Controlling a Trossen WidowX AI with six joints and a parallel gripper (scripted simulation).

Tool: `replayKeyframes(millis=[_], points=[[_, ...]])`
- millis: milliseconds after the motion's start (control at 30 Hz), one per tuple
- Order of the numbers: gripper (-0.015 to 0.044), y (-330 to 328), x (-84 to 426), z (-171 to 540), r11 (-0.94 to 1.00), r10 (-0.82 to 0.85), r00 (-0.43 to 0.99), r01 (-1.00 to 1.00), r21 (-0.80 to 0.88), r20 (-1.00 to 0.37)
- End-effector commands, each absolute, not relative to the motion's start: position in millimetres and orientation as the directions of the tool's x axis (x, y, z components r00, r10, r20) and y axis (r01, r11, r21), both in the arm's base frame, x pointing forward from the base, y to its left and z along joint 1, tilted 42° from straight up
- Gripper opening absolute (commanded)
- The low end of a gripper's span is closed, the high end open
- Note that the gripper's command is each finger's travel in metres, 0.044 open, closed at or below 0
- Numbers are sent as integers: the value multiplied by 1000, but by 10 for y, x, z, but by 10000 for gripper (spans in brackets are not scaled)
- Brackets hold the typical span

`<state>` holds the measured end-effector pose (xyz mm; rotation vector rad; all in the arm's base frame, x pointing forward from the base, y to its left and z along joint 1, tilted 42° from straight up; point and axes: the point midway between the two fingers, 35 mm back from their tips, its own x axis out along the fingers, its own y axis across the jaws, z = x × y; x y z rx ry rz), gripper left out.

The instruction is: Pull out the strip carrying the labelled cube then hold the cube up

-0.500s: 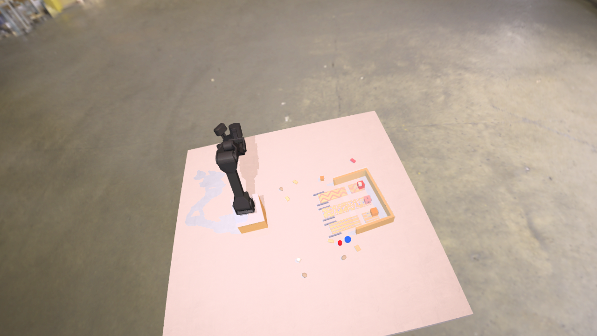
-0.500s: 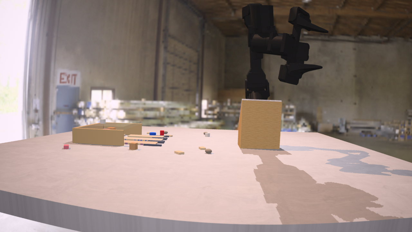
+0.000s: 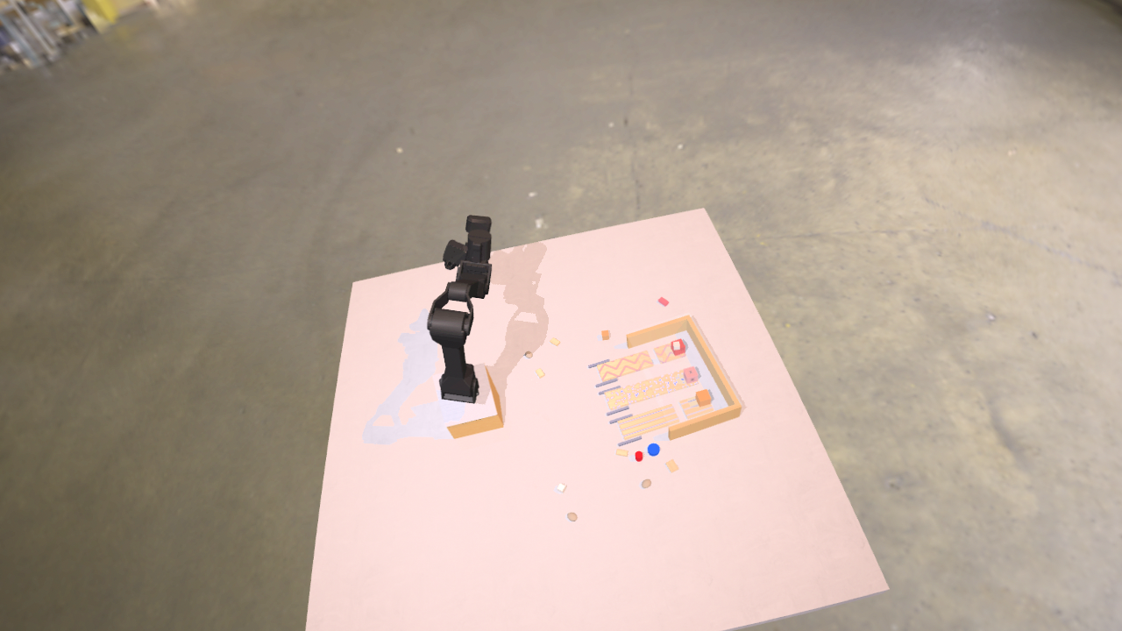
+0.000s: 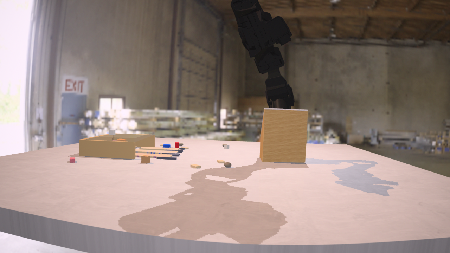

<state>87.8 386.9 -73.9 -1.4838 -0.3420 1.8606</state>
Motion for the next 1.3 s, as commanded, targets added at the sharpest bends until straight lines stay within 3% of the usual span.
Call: replayKeyframes(millis=[0,267,533,700,833,1267], points=[[400,3642,1424,-581,-574,654,137,-551,-606,-744],[400,2874,2501,-105,-71,460,575,-736,-674,-676],[400,1732,3138,407,472,72,841,-503,-725,-537],[400,933,3247,723,689,-221,877,-169,-705,-426],[400,410,3191,922,746,-414,841,93,-660,-349],[400,385,3185,931,746,-424,837,107,-657,-345]])
